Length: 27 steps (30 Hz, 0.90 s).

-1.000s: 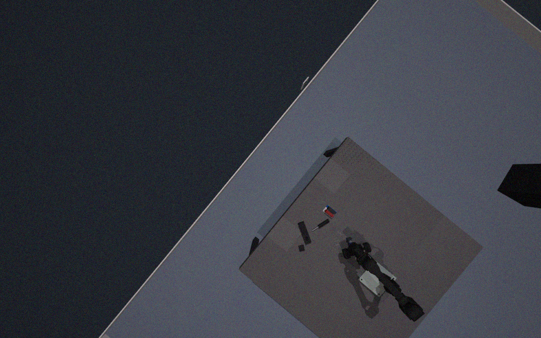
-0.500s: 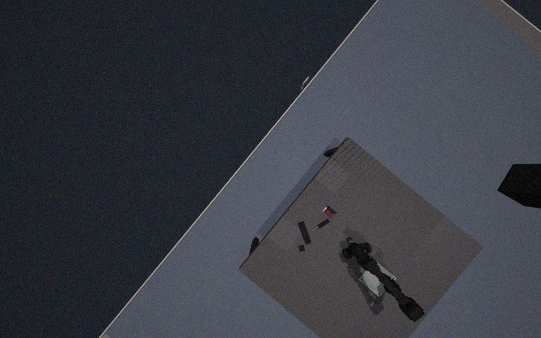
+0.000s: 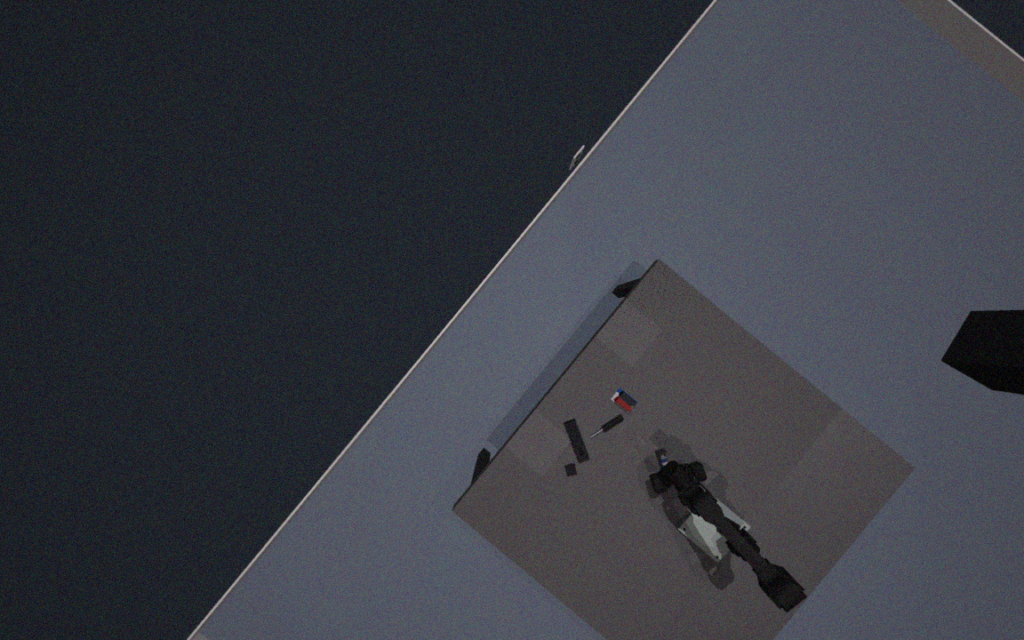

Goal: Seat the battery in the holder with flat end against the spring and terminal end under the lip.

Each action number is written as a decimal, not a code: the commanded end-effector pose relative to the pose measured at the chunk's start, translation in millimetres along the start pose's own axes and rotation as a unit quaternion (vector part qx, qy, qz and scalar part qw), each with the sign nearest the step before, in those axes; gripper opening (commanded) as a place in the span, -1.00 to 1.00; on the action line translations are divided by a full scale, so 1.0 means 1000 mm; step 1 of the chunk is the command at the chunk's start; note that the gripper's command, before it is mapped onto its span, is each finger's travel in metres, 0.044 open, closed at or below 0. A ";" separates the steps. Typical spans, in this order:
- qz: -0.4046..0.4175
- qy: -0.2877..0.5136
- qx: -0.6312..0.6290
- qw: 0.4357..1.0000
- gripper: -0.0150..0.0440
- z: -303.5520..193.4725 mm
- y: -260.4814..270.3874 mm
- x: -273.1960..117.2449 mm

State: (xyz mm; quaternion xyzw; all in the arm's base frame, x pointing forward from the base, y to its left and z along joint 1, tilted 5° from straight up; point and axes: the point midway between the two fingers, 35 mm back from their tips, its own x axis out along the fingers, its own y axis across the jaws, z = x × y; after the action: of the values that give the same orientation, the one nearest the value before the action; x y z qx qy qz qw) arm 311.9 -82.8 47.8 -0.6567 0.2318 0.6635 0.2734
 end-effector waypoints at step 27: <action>-0.004 0.008 -0.002 1.000 1.00 0.004 0.003 -0.071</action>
State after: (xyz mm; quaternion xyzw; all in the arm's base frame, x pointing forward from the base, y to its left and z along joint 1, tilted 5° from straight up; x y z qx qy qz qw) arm 306.1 -85.7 117.5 -0.6626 0.2315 0.6572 0.2747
